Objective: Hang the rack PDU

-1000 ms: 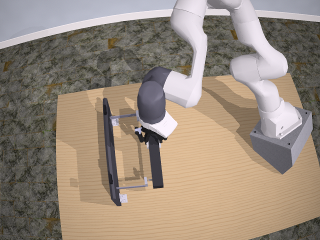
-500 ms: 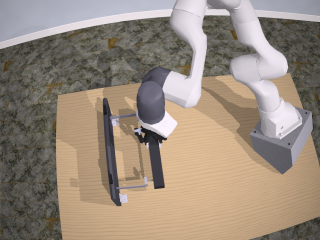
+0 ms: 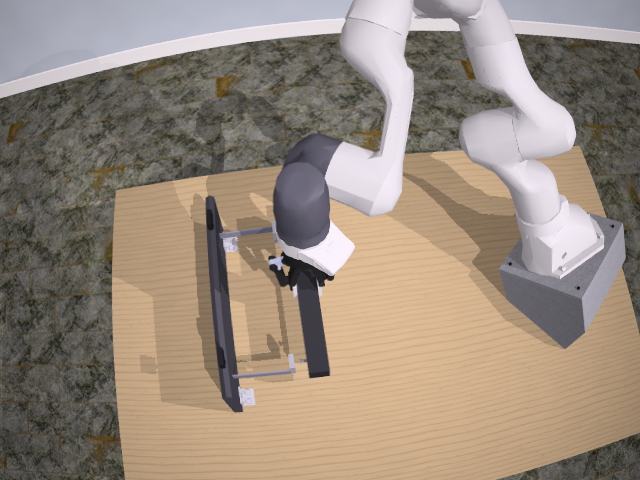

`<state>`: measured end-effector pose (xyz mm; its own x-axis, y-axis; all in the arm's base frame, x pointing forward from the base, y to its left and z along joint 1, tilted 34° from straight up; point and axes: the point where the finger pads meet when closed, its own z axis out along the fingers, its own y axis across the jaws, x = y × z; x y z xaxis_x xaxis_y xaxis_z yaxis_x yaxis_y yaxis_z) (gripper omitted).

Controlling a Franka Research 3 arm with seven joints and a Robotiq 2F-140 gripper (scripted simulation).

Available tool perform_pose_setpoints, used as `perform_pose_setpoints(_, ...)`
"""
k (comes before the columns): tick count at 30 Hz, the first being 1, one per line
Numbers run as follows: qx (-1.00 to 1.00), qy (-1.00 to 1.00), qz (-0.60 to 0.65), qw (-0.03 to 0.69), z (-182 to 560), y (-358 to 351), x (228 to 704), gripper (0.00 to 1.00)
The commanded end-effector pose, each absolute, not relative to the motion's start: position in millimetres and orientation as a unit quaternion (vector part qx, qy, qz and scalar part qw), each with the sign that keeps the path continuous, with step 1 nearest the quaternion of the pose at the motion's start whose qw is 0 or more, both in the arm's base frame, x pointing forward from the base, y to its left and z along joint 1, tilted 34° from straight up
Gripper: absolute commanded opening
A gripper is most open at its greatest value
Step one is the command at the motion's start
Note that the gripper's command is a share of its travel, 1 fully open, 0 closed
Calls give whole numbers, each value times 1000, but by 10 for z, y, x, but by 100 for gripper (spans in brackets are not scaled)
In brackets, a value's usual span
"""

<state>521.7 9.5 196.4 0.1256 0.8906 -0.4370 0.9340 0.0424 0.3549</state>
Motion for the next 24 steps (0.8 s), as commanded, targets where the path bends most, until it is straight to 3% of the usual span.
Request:
perform_pose_setpoints(1, 688, 664, -33, 291, 1982, 136, 5238, 0)
perform_pose_setpoints(24, 688, 664, -29, 291, 1990, 165, 5261, 0)
